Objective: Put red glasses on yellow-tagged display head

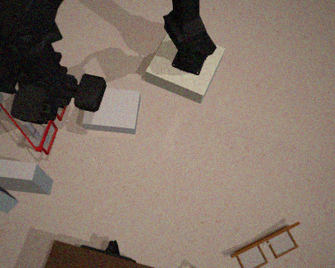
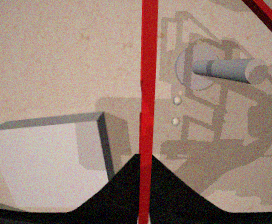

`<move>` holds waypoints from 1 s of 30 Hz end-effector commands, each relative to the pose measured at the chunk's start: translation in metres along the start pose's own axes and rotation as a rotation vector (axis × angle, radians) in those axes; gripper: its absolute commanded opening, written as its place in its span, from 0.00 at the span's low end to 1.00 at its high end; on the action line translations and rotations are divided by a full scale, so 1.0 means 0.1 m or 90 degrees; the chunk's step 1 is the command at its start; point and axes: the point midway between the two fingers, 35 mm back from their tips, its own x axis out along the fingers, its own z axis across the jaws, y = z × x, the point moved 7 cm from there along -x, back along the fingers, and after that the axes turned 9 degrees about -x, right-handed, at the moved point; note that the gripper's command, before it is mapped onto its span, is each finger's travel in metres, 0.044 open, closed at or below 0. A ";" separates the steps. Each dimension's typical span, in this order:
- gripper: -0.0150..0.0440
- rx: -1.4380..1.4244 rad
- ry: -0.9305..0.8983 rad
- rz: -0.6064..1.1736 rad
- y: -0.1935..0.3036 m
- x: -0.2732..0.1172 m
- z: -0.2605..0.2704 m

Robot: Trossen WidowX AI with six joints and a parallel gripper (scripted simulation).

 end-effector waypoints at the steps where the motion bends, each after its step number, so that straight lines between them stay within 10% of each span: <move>1: 0.25 0.002 -0.001 0.001 0.01 0.11 0.01; 30: 0.25 0.002 -0.001 0.001 0.13 0.11 0.13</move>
